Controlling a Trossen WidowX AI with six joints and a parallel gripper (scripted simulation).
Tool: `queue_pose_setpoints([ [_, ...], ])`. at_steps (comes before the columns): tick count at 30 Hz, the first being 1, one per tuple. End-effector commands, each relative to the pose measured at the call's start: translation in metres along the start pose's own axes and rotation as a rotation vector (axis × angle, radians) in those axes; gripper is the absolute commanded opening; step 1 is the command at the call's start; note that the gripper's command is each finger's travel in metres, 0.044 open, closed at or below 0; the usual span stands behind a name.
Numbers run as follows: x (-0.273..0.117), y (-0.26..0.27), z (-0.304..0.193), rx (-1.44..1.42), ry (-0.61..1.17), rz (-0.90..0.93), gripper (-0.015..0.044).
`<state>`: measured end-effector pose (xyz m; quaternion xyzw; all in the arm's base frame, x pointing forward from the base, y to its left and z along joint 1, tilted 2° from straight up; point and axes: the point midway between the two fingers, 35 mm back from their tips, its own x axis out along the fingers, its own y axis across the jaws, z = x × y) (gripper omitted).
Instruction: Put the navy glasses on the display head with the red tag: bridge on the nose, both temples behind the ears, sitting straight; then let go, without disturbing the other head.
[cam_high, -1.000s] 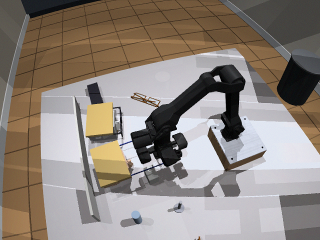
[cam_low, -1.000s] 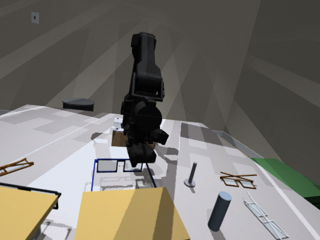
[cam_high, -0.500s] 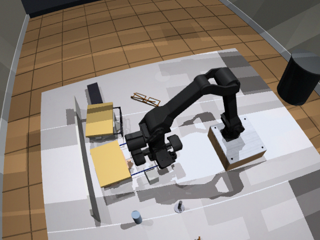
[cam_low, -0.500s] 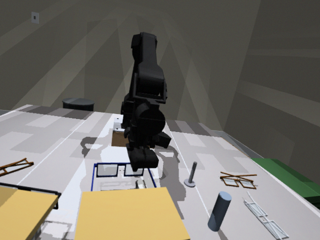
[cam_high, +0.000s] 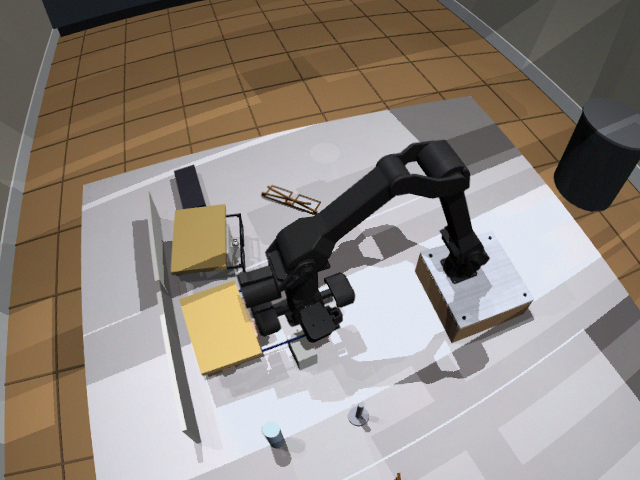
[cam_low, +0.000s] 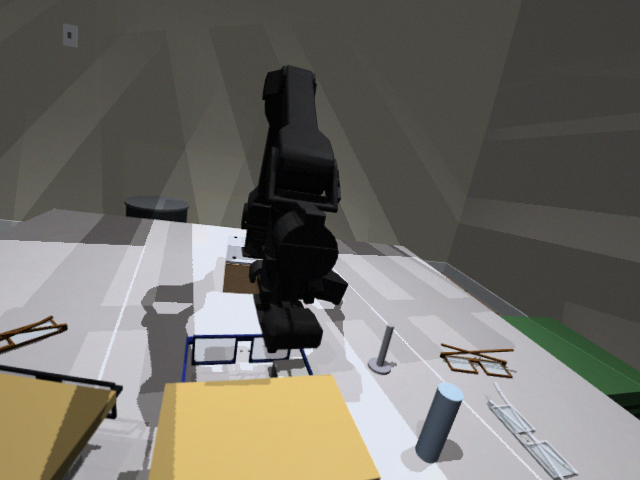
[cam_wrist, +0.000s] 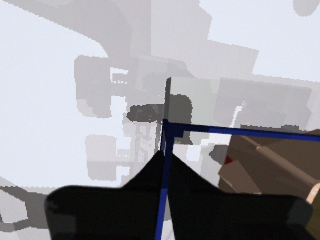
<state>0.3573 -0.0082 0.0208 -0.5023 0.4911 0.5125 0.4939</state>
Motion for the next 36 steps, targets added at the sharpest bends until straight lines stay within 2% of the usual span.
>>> queue_pose_setpoints([
  [1, -0.001, -0.007, -0.001, 0.005, 0.004, -0.001, 0.0000],
  [36, -0.002, -0.054, -0.001, 0.005, 0.004, -0.005, 0.0000],
])
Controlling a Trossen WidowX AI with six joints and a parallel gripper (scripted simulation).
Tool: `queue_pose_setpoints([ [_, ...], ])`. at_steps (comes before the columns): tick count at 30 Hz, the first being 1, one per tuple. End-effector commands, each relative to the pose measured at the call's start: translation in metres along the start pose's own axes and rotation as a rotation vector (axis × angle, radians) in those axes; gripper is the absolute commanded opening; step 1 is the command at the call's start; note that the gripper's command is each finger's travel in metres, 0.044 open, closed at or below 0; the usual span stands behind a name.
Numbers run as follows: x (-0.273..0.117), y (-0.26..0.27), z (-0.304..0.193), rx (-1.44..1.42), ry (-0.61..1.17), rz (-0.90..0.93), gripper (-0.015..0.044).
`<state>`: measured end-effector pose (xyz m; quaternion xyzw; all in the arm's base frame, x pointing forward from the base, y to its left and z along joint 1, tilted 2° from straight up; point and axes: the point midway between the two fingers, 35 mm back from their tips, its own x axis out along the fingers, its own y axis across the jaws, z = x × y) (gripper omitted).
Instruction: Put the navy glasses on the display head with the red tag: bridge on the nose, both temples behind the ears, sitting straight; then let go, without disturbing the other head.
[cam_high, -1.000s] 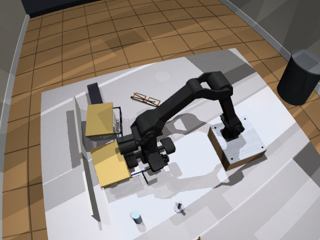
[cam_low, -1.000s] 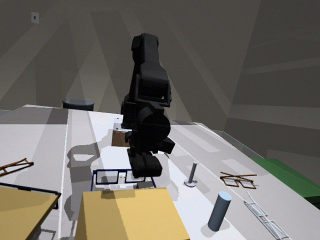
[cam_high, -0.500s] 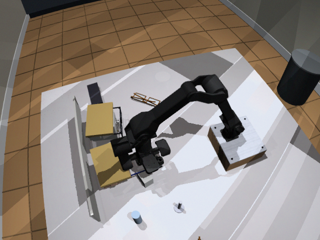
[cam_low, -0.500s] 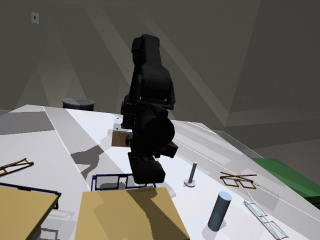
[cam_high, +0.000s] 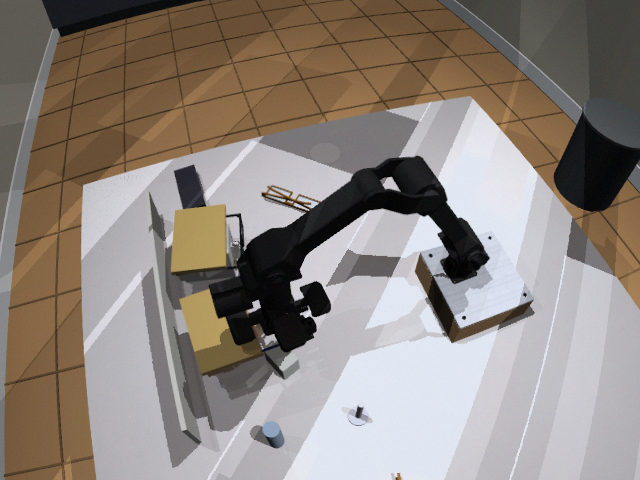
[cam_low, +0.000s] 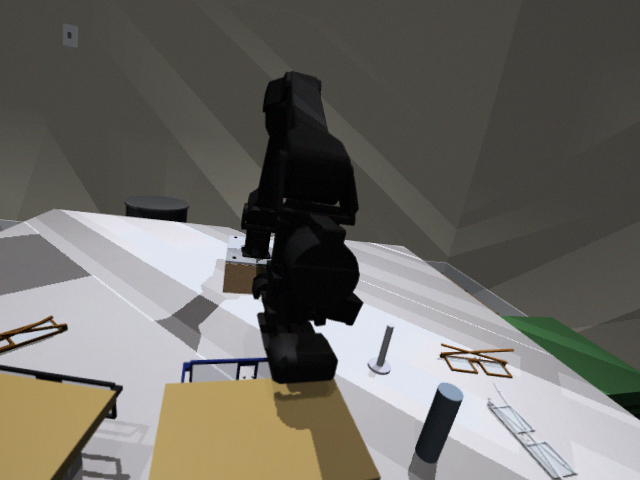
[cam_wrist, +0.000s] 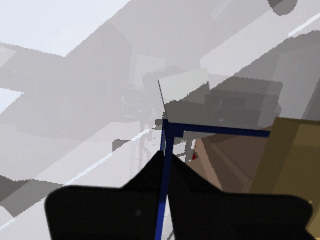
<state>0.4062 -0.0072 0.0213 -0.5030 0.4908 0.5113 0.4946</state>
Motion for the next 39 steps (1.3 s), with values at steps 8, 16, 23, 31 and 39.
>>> queue_pose_setpoints([
  [8, -0.001, -0.016, 0.000, 0.005, 0.003, -0.003, 0.0000],
  [16, -0.001, -0.020, 0.000, 0.005, 0.003, -0.003, 0.0000],
  [23, 0.000, -0.020, 0.000, 0.005, 0.003, -0.003, 0.0000],
  [31, 0.002, -0.020, 0.000, 0.005, 0.003, -0.003, 0.0000],
  [39, 0.004, -0.019, 0.000, 0.000, 0.000, -0.001, 0.0026],
])
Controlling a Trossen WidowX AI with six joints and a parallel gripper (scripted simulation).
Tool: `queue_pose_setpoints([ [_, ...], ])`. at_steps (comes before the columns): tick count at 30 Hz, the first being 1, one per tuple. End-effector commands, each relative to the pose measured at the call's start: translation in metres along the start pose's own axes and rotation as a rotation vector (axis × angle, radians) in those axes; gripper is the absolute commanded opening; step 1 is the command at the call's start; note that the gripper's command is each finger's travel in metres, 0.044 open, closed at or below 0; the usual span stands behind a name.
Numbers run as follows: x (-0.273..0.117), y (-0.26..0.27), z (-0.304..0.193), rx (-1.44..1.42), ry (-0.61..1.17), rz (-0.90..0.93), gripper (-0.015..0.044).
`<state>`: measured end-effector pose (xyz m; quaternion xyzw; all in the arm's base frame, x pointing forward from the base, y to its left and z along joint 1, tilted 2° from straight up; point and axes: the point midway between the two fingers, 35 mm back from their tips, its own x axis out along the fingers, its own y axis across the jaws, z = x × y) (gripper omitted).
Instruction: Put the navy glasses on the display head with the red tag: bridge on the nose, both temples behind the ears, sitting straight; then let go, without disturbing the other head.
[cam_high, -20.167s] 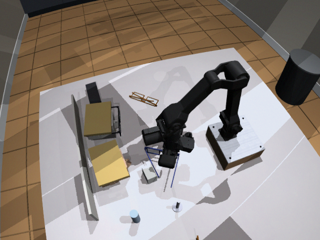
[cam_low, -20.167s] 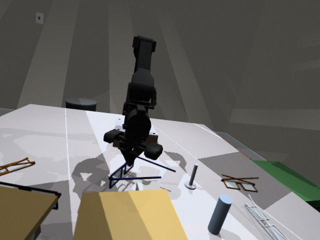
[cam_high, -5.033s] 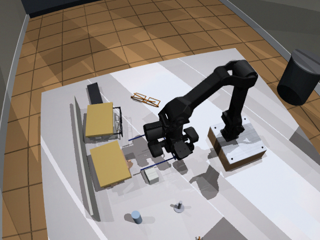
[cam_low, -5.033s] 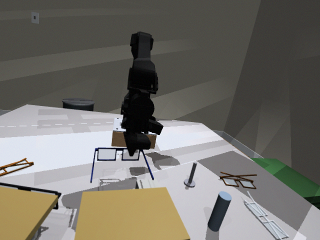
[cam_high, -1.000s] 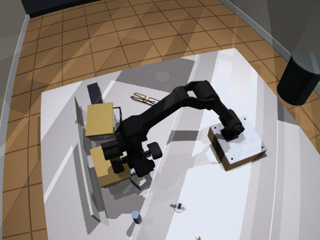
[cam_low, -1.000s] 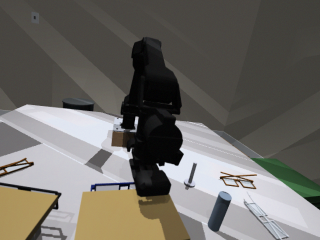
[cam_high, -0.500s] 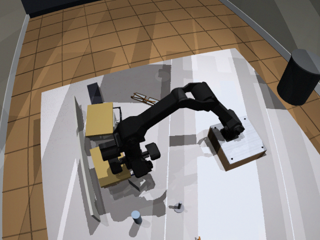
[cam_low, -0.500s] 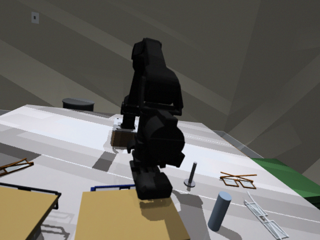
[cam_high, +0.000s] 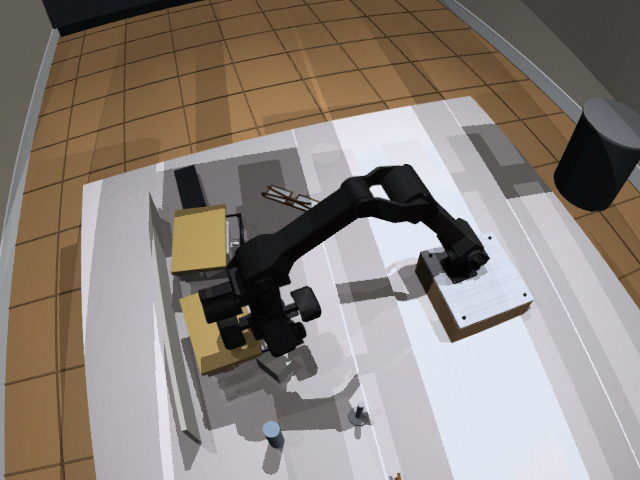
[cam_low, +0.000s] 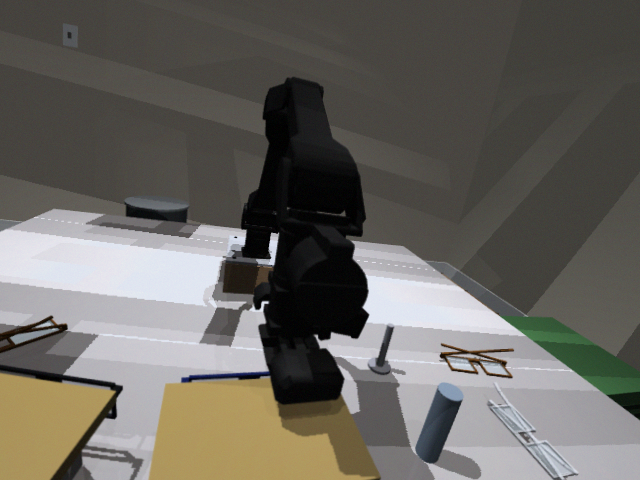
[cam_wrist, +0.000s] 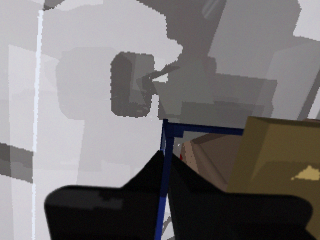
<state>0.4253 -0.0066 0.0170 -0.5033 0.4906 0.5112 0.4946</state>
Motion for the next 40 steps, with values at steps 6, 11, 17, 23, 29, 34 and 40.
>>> queue_pose_setpoints([
  [6, 0.000, 0.000, 0.000, 0.000, 0.000, 0.000, 0.0107],
  [11, 0.000, 0.000, 0.000, 0.000, 0.000, 0.000, 0.0107],
  [17, -0.034, 0.000, -0.002, 0.004, -0.005, -0.005, 0.0107],
  [23, -0.035, 0.001, -0.002, 0.004, -0.005, -0.005, 0.0107],
  [29, -0.040, 0.027, -0.002, 0.004, -0.005, -0.003, 0.0107],
  [34, -0.042, 0.039, -0.002, 0.004, -0.005, -0.002, 0.0107],
  [40, -0.051, 0.057, -0.002, 0.004, -0.005, -0.001, 0.0107],
])
